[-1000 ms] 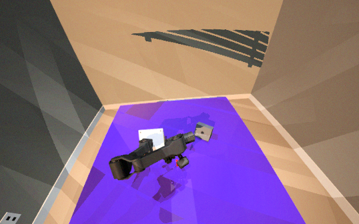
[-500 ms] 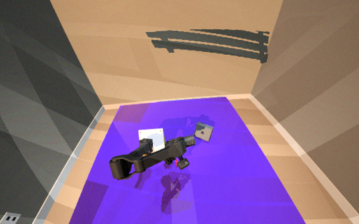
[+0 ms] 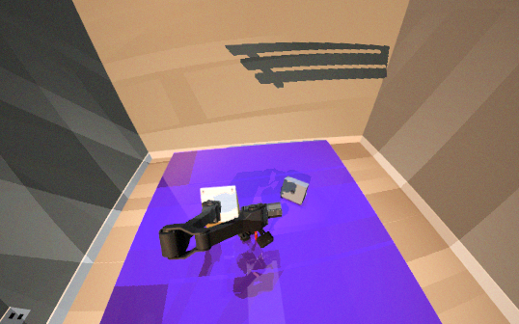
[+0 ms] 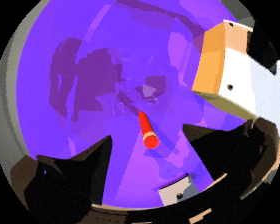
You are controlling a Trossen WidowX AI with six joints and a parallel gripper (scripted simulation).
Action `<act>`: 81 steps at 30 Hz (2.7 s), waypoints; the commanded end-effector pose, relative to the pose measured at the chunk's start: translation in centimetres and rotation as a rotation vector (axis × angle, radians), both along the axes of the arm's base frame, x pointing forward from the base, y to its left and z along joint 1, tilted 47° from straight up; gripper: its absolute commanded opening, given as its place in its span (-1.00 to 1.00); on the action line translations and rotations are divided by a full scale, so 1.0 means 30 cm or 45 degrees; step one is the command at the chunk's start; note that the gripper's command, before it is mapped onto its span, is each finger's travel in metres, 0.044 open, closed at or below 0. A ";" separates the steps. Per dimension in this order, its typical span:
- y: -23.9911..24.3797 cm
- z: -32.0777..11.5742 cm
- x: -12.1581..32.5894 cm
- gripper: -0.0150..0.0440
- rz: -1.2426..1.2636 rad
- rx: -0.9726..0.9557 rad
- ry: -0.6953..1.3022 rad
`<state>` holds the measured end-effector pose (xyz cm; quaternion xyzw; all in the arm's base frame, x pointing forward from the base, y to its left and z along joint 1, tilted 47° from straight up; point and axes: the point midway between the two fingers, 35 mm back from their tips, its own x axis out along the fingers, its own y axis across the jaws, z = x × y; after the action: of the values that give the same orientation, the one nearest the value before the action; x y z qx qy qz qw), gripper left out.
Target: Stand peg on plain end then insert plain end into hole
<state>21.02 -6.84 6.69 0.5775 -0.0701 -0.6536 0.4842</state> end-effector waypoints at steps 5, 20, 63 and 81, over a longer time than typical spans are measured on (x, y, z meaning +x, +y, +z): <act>-0.036 -0.028 -0.001 1.00 0.004 -0.013 0.005; -0.041 -0.031 0.002 0.11 -0.001 -0.007 -0.001; 0.162 0.132 -0.028 -0.49 0.003 -0.010 0.007; 0.193 0.034 -0.004 -0.49 -0.065 0.219 0.003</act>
<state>20.81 -1.28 8.35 0.6080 -0.0398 -0.6669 0.4290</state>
